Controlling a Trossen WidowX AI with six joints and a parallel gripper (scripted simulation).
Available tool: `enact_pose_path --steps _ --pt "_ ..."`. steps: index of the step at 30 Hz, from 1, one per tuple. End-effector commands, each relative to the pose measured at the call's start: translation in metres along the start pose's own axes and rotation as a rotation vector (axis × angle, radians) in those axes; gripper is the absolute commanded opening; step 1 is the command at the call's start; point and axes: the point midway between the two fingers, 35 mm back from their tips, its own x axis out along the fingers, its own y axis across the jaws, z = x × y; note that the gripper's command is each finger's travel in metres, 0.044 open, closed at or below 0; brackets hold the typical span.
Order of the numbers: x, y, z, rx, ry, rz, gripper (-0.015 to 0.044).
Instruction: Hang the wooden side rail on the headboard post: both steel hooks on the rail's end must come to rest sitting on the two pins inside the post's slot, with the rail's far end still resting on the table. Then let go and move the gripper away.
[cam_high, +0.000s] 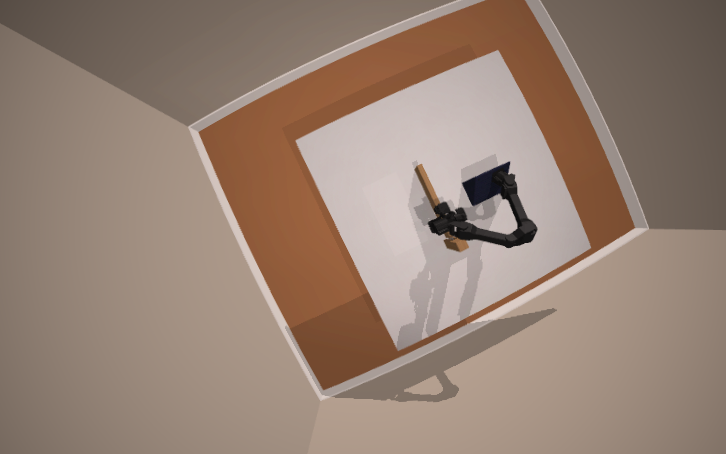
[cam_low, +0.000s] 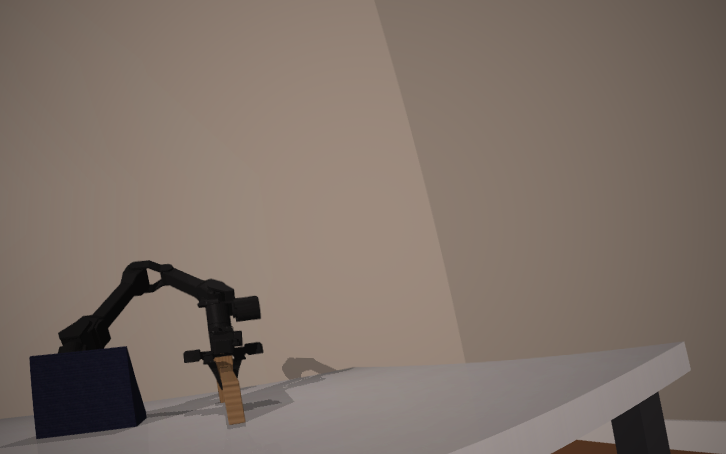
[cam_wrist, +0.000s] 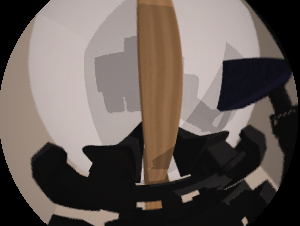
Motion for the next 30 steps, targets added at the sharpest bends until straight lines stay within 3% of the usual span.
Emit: enact_pose_path --steps 1,30 --pt "-0.0031 0.0026 -0.0015 0.004 0.001 0.008 0.0000" --pt "-0.0037 0.0028 -0.0047 0.004 0.001 0.008 0.0000"
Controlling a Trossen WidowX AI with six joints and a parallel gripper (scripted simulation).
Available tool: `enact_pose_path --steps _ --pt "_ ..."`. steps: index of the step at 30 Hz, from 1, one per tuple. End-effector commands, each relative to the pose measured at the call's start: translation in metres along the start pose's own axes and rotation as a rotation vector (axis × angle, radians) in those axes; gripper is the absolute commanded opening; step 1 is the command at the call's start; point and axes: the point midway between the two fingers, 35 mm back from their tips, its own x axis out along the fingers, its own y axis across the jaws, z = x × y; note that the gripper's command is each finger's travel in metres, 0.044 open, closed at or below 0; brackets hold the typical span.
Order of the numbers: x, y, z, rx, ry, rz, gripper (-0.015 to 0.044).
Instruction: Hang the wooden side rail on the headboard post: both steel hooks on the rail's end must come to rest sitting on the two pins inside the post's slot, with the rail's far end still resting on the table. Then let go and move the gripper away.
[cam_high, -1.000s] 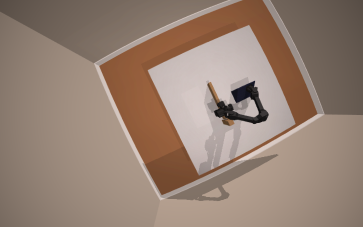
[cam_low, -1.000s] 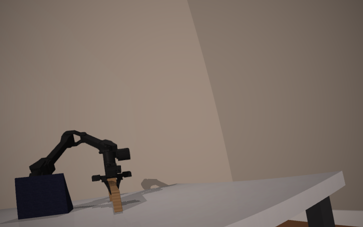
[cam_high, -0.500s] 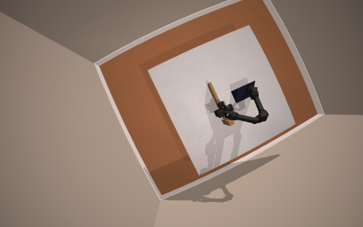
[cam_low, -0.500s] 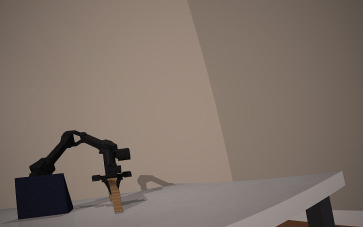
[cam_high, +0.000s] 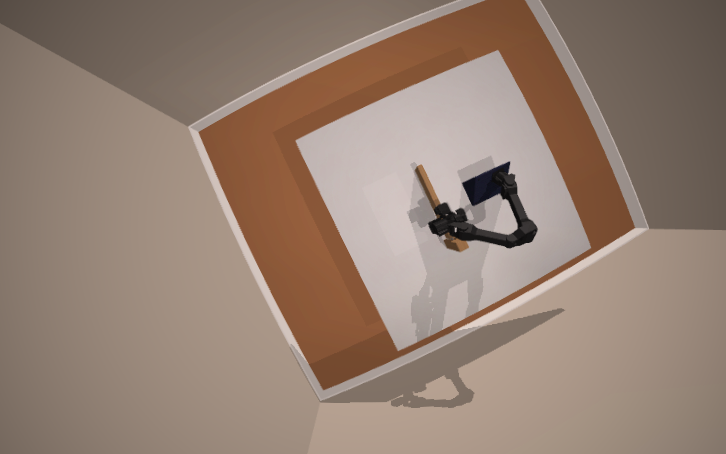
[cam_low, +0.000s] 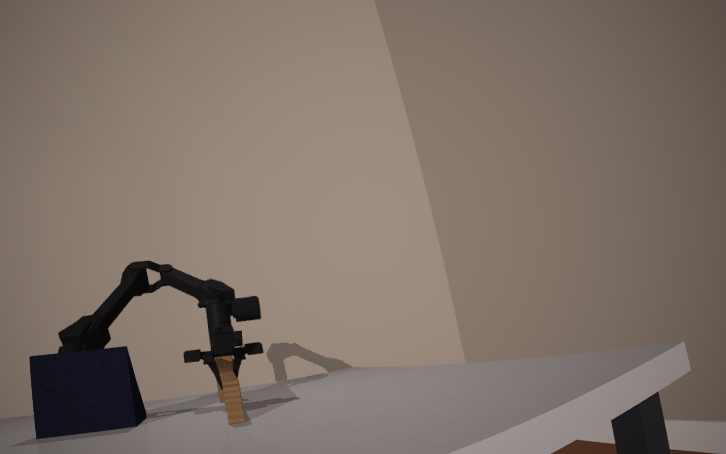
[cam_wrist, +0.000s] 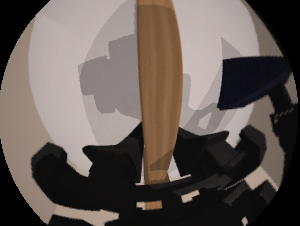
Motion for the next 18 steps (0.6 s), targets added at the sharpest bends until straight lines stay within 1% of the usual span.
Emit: enact_pose_path --steps 1,18 --pt "-0.0035 0.0026 -0.0014 0.004 0.001 0.011 0.0000" --pt "-0.0032 0.0016 -0.0032 0.004 0.001 0.011 0.0000"
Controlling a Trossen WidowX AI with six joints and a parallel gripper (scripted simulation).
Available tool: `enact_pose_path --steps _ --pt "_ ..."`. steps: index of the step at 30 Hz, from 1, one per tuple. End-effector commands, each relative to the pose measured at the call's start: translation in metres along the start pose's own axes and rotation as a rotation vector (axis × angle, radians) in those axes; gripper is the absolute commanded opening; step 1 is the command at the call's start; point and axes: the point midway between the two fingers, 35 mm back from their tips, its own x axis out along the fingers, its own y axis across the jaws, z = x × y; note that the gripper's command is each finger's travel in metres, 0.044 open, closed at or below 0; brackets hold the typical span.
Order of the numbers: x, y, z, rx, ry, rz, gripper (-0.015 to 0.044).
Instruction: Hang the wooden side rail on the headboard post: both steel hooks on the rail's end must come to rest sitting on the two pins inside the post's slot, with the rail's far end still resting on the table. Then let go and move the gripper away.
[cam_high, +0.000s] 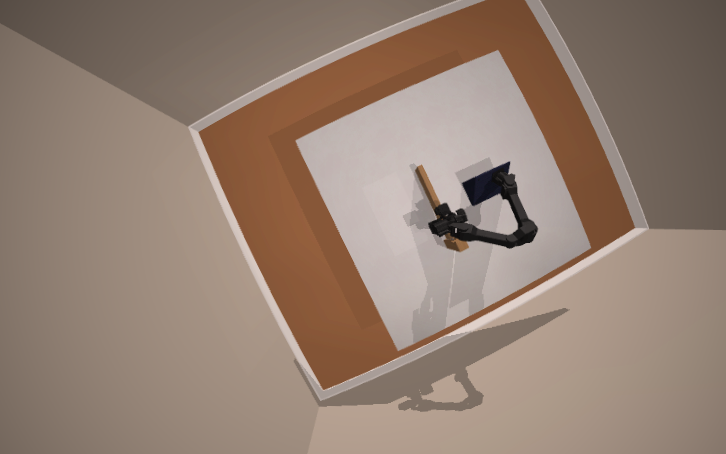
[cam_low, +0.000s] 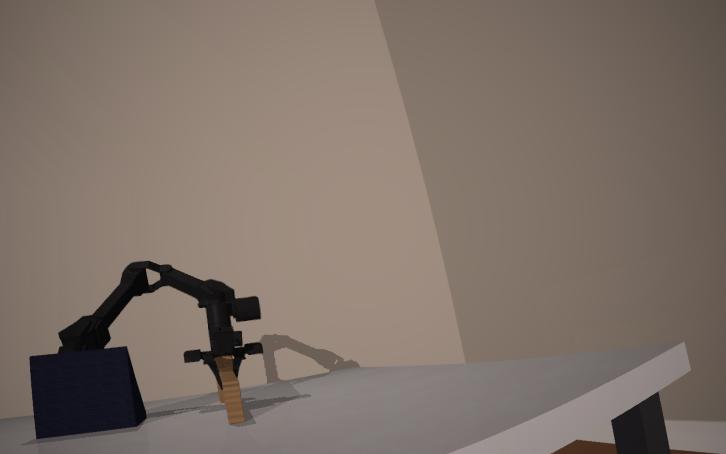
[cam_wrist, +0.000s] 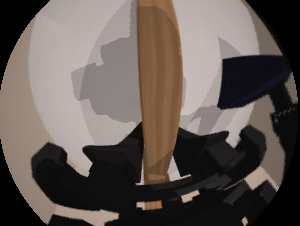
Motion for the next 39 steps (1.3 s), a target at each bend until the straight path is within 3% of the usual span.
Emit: enact_pose_path --steps 1,39 --pt "-0.0031 0.0015 -0.0010 0.004 0.001 0.010 0.0000" --pt "-0.0014 0.0010 -0.0044 0.004 0.002 0.010 0.0000"
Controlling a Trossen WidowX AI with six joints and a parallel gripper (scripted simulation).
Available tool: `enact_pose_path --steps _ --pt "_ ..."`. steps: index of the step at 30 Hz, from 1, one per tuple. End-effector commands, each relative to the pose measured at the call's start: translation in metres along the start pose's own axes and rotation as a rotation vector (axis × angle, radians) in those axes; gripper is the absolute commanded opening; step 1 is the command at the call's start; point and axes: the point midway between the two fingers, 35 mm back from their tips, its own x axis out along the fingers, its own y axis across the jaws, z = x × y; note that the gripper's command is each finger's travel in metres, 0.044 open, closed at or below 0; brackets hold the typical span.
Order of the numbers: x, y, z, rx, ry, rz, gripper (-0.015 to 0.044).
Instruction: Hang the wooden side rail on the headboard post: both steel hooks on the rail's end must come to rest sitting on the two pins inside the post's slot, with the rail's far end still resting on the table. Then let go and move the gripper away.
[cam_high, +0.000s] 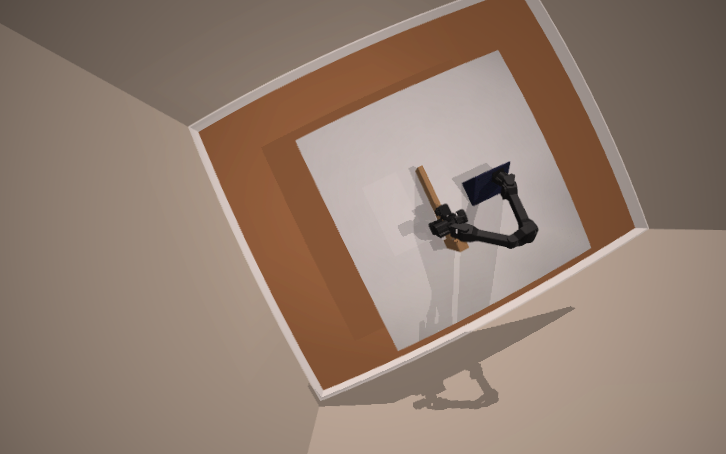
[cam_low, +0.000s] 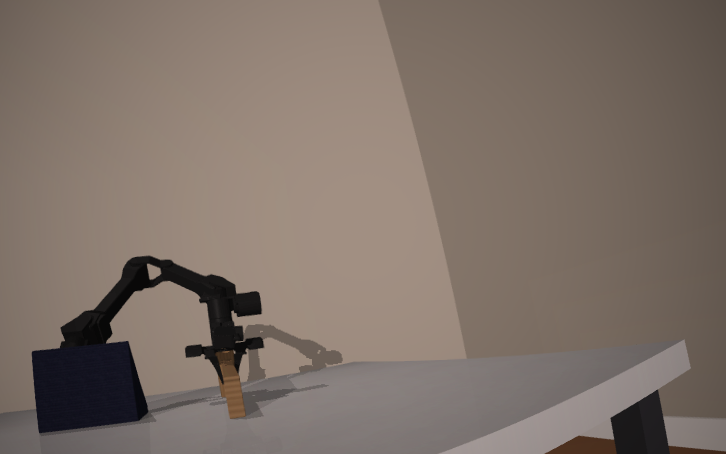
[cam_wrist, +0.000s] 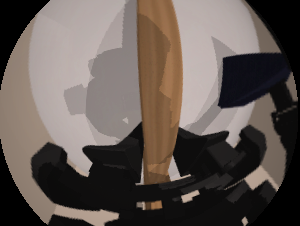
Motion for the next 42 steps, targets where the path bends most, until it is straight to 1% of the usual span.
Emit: enact_pose_path --steps 1,42 --pt "-0.0015 0.0011 -0.0004 0.003 0.002 0.007 0.0000" --pt "0.0053 0.0011 -0.0005 0.003 0.002 0.007 0.0000"
